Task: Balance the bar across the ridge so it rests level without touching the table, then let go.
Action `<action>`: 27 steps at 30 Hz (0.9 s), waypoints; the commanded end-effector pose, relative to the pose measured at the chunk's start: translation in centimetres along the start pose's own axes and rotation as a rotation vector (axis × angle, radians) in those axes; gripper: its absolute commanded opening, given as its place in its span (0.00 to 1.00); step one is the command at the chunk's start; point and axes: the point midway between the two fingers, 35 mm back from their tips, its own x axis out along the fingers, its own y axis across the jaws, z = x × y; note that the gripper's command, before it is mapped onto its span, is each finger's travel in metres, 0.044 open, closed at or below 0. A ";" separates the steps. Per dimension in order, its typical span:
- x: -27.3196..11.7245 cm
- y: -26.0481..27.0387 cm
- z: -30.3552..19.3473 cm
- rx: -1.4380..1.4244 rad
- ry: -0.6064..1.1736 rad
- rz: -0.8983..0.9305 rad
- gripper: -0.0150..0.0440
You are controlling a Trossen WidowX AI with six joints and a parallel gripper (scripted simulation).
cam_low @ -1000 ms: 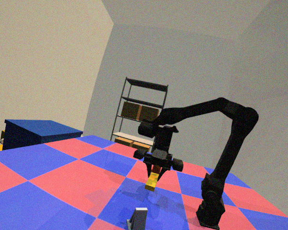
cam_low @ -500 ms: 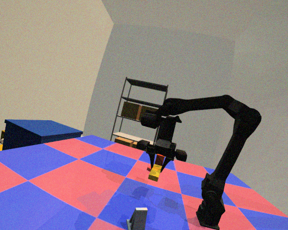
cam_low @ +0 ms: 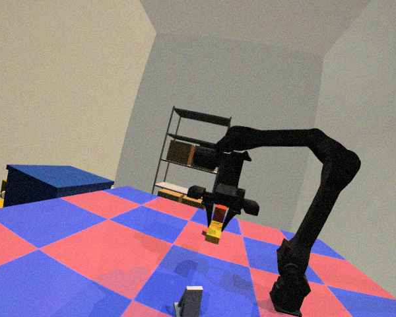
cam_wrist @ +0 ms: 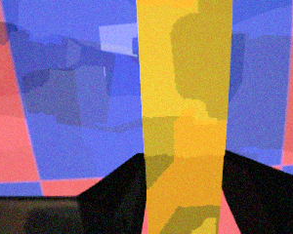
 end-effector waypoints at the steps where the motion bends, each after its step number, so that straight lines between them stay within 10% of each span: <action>1: -0.2 -0.7 1.3 -0.032 -0.003 -0.003 0.25; 27: -0.4 -2.3 10.4 -0.260 -0.013 -0.006 0.25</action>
